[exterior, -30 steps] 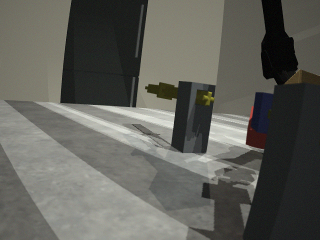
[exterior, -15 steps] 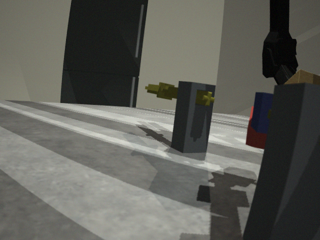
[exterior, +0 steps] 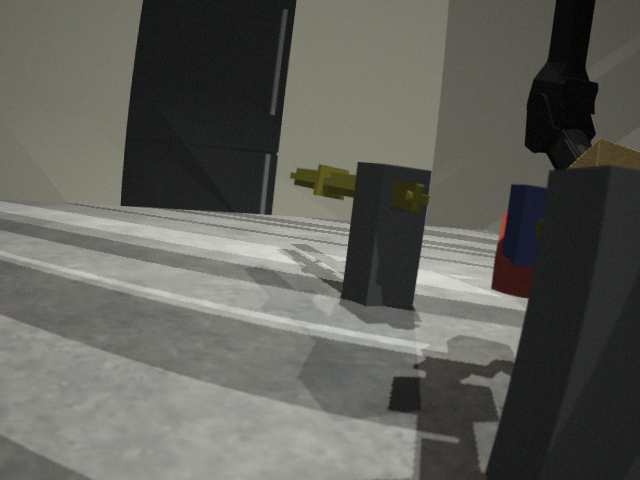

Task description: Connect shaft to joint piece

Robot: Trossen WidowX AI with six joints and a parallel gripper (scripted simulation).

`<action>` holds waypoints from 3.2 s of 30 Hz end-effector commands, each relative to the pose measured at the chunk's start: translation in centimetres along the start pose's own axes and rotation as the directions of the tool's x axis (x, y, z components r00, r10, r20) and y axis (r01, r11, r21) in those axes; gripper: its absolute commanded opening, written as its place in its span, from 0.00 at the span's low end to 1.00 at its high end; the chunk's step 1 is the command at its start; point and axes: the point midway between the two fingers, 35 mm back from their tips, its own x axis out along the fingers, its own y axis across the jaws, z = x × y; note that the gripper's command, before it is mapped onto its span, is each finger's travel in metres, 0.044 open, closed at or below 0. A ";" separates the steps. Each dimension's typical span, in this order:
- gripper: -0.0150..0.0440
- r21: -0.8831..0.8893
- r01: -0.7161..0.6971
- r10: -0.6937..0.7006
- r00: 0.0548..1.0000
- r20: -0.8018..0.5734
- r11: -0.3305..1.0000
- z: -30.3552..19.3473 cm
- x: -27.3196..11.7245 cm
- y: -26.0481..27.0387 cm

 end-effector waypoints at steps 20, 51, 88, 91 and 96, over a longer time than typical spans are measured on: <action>1.00 -0.068 0.016 -0.010 0.997 0.078 0.998 15.2 0.1 -4.4; 1.00 0.435 -0.041 -0.021 0.990 0.138 0.900 23.4 3.5 -10.7; 1.00 0.973 -0.216 0.077 0.972 0.222 -0.078 23.3 4.5 -10.9; 1.00 0.962 -0.212 0.085 0.970 0.229 -0.174 23.3 4.6 -10.9; 1.00 0.923 -0.197 0.097 0.966 0.241 -0.330 23.3 4.7 -11.0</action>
